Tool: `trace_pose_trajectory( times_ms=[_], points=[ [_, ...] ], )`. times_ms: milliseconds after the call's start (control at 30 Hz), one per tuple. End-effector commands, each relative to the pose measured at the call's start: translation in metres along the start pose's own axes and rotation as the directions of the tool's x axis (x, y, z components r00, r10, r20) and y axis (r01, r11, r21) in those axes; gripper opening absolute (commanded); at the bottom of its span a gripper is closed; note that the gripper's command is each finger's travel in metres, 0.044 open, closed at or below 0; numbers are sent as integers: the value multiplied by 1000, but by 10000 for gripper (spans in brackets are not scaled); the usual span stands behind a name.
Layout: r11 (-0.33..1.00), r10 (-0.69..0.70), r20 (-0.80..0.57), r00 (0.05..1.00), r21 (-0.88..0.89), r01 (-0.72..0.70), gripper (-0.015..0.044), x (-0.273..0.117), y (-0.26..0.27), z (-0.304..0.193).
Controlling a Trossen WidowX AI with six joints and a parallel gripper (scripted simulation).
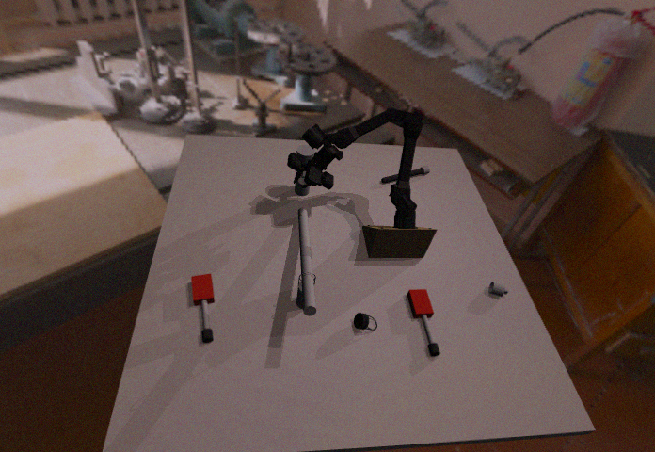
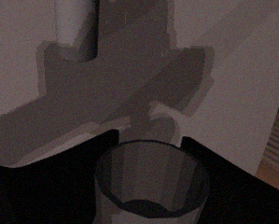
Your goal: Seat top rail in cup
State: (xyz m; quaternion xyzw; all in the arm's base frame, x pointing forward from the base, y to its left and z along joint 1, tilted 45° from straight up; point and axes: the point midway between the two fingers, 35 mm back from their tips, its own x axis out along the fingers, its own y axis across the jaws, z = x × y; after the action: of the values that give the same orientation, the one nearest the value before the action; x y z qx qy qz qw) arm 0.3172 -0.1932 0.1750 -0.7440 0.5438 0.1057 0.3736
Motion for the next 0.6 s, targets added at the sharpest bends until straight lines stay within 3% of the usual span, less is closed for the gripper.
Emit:
trace_pose_trajectory(
  times_ms=[0,567],
  points=[
    [999,1,29,1000,-52,0,0,-2,5,0],
    [999,1,31,1000,-55,1,0,-2,5,0]
  ],
)
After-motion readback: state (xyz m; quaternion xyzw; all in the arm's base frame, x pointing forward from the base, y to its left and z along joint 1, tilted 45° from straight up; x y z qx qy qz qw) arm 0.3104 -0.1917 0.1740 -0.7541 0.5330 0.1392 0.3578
